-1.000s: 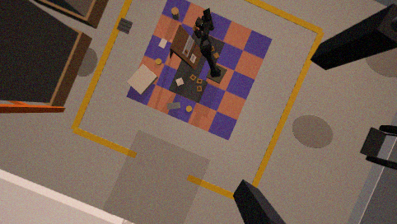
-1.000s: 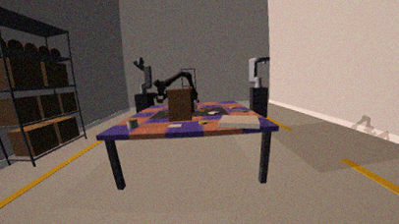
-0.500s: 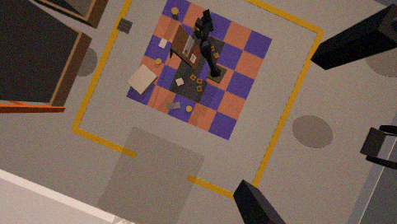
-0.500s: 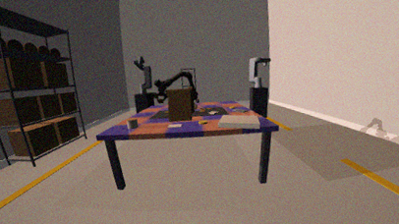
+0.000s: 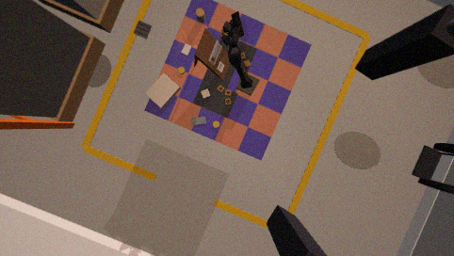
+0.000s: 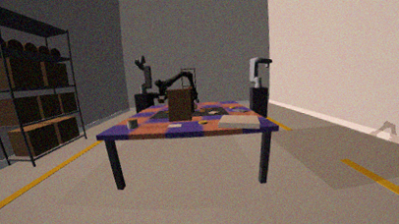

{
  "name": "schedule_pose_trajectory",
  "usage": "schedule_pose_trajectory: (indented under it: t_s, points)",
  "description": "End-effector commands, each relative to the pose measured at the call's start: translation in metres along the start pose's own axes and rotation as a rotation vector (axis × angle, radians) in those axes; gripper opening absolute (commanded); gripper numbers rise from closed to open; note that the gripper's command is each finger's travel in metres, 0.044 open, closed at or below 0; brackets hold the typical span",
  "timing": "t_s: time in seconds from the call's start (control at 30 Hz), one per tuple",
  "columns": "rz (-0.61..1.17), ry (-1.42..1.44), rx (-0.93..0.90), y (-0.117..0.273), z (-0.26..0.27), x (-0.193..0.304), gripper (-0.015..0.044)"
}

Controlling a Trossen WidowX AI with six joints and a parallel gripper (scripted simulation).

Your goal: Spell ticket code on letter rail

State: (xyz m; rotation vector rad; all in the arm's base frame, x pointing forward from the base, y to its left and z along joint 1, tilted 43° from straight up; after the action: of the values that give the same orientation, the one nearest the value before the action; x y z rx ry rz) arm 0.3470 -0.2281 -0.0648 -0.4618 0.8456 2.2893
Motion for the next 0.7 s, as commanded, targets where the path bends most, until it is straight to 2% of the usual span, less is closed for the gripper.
schedule_pose_trajectory:
  t_s: [0.0, 0.67]
  points:
    - [0.003, -0.007, -0.002, -0.0012, 0.0026, 0.0016, 0.0000]
    - [0.003, -0.007, -0.002, -0.0014, 0.0124, 0.0028, 0.0000]
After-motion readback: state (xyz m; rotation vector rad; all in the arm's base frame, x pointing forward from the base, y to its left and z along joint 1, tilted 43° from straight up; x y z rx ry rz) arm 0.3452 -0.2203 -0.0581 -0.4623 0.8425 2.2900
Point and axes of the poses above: the point midway between the two fingers, 35 mm back from their tips, its own y axis back along the fingers, its own z axis across the jaws, x = y × z, the point moved 7 cm from there along y, back along the fingers, and after that the axes turned 7 degrees about -y, right-handed, at the moved point
